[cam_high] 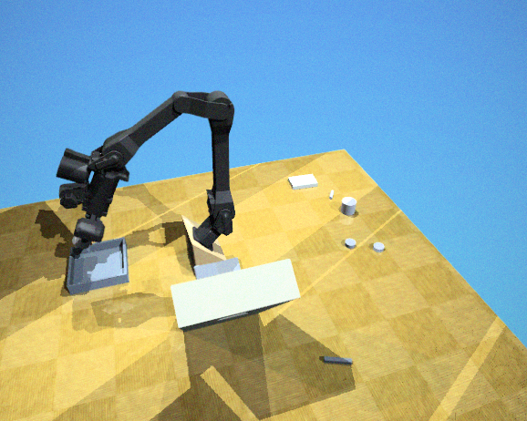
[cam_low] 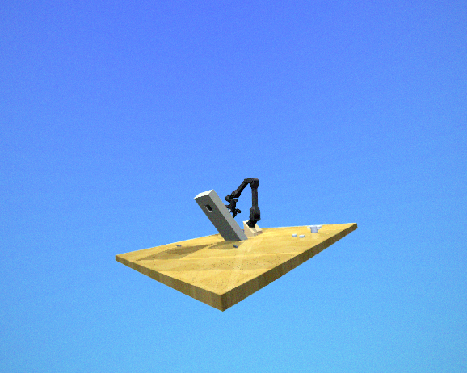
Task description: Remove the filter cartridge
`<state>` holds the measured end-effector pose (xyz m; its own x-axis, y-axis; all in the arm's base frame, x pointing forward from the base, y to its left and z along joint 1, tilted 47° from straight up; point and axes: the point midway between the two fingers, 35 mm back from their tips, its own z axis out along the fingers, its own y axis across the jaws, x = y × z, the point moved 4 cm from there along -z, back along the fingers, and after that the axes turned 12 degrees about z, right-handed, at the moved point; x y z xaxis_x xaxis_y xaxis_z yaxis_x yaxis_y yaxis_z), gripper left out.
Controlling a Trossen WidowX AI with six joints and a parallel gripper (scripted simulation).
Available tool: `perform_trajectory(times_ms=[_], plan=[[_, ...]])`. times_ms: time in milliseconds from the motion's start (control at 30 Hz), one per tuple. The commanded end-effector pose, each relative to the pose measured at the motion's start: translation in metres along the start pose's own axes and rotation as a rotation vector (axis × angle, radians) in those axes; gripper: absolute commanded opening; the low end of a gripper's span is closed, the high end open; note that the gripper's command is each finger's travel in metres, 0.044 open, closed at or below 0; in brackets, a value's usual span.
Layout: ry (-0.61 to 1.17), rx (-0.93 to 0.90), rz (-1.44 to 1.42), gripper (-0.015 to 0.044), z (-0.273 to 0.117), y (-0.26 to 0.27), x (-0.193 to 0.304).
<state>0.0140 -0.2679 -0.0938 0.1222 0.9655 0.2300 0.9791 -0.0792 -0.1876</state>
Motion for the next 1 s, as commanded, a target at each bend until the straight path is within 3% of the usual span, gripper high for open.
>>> perform_trajectory(times_ms=[0,233,700,967], plan=[[-0.012,0.041,0.068,0.0,0.013,-0.017,0.006],[-0.012,0.047,0.078,0.0,0.019,-0.02,0.009],[-0.012,0.049,0.078,0.0,0.08,-0.028,0.044],[0.007,0.045,0.08,0.021,0.077,-0.027,0.044]])
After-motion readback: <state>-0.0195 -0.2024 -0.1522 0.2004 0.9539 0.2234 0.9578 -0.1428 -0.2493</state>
